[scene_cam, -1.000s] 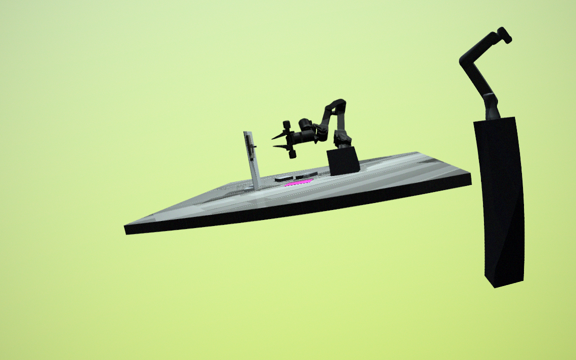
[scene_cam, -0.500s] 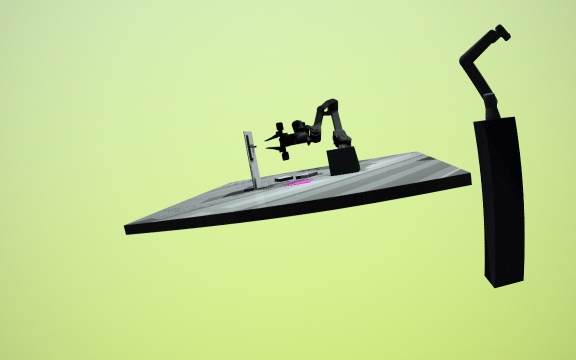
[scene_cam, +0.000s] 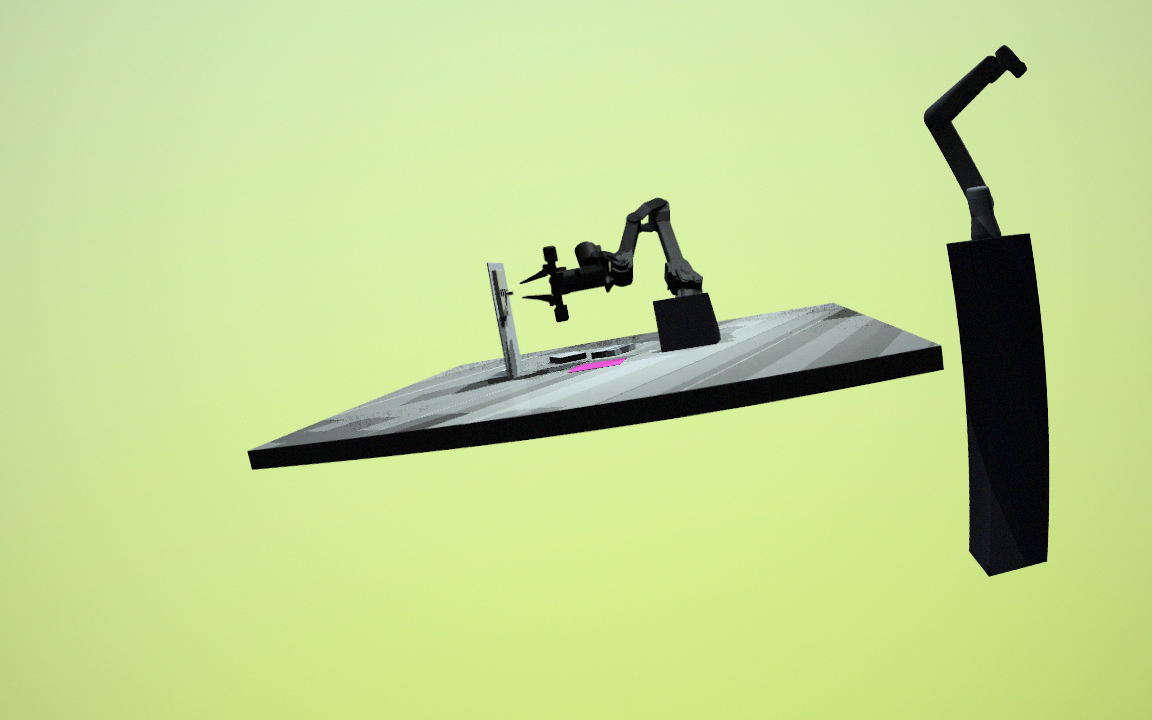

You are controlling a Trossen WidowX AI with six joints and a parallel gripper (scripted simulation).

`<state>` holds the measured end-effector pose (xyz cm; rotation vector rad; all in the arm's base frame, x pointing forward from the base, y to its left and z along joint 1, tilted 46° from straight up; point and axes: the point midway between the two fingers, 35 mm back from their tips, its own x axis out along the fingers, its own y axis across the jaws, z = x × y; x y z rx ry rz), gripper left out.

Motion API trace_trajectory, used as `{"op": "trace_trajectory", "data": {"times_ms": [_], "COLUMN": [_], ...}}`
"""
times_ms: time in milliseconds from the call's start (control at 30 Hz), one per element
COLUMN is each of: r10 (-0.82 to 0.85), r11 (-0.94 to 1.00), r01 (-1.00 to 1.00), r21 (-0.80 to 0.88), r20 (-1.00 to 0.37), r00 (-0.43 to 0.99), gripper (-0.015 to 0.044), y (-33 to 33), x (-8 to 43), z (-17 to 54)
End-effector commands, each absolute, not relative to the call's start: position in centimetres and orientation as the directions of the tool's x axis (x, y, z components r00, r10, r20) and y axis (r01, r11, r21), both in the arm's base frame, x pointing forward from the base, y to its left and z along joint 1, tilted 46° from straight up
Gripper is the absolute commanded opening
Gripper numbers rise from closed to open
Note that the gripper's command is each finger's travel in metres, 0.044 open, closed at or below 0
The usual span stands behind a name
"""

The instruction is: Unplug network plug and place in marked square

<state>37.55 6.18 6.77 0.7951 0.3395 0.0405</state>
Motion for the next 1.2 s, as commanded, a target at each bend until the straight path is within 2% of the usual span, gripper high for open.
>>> {"op": "trace_trajectory", "data": {"times_ms": [0,633,1167], "r10": [0.168,0.168,0.168], "r11": [0.705,0.705,0.705], "r01": [0.085,0.084,0.084], "r21": [0.704,0.704,0.704], "r20": [-0.283,-0.281,-0.281], "r00": [0.944,0.945,0.945], "gripper": [0.0156,0.0156,0.0049], "y": [6.3,6.2,6.2], "x": [38.2,40.9,40.9], "z": [6.7,6.4,6.4]}}
